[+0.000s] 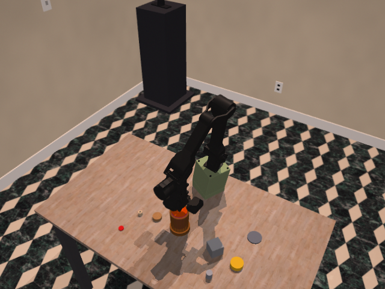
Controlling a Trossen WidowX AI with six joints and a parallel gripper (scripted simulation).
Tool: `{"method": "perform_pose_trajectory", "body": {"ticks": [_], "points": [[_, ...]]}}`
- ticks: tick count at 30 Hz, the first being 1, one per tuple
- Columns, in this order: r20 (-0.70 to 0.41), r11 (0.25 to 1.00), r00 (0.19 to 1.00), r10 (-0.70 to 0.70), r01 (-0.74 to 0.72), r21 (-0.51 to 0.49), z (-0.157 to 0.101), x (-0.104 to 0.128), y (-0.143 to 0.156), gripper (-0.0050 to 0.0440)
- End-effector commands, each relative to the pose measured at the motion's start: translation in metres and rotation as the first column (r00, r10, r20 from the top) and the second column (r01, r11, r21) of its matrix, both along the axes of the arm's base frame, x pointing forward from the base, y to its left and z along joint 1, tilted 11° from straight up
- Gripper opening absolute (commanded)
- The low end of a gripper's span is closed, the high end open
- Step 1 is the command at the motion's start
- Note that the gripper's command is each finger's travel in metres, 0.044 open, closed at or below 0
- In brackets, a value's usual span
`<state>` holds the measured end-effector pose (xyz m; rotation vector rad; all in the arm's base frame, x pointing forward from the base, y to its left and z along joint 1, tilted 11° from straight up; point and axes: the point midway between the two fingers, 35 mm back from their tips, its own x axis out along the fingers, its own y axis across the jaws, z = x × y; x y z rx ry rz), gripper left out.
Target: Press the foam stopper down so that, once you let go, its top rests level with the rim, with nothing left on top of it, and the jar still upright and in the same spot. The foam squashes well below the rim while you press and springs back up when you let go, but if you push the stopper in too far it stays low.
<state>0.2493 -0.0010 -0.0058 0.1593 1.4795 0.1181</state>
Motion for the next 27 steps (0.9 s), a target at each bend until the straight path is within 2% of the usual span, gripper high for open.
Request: {"method": "perform_pose_trajectory", "body": {"ticks": [1,27], "points": [[0.007,1.000,1.000,-0.003,0.003,0.000,0.0013,0.0005,0.0002,0.0000],[0.007,1.000,1.000,-0.003,0.003,0.000,-0.0015,0.0003,0.0008,0.0000]]}}
